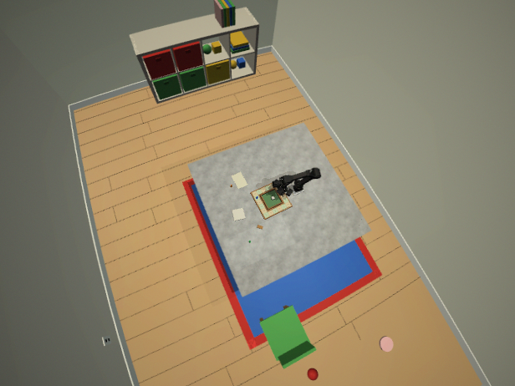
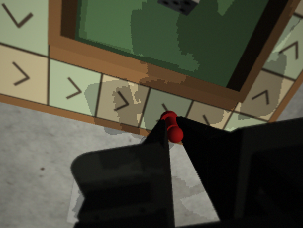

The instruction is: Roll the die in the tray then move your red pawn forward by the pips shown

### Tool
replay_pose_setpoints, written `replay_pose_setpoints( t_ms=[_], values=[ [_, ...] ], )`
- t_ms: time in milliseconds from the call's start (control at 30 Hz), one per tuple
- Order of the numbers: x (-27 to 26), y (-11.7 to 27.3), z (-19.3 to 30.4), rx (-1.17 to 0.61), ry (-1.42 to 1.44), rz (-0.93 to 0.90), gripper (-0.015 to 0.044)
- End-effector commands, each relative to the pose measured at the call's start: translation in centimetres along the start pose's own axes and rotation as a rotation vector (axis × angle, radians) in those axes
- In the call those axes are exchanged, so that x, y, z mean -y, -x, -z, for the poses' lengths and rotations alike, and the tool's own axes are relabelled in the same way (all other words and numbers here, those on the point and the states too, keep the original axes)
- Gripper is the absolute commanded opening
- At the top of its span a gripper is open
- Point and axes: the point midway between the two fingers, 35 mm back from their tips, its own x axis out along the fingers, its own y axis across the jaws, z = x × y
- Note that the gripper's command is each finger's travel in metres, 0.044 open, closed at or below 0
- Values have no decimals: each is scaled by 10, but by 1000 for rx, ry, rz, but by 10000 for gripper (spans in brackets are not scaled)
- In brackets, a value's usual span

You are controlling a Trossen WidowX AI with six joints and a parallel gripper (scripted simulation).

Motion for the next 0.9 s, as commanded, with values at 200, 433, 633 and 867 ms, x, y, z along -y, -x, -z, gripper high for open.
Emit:
replay_pose_setpoints(
  t_ms=[200,433,633,867],
  values=[
    [-1,-16,2,-4,-4,-5,0],
    [0,-12,0,0,0,0,131],
    [0,-4,0,-1,-1,-1,289],
    [0,37,0,-4,-4,-5,440]
  ],
)
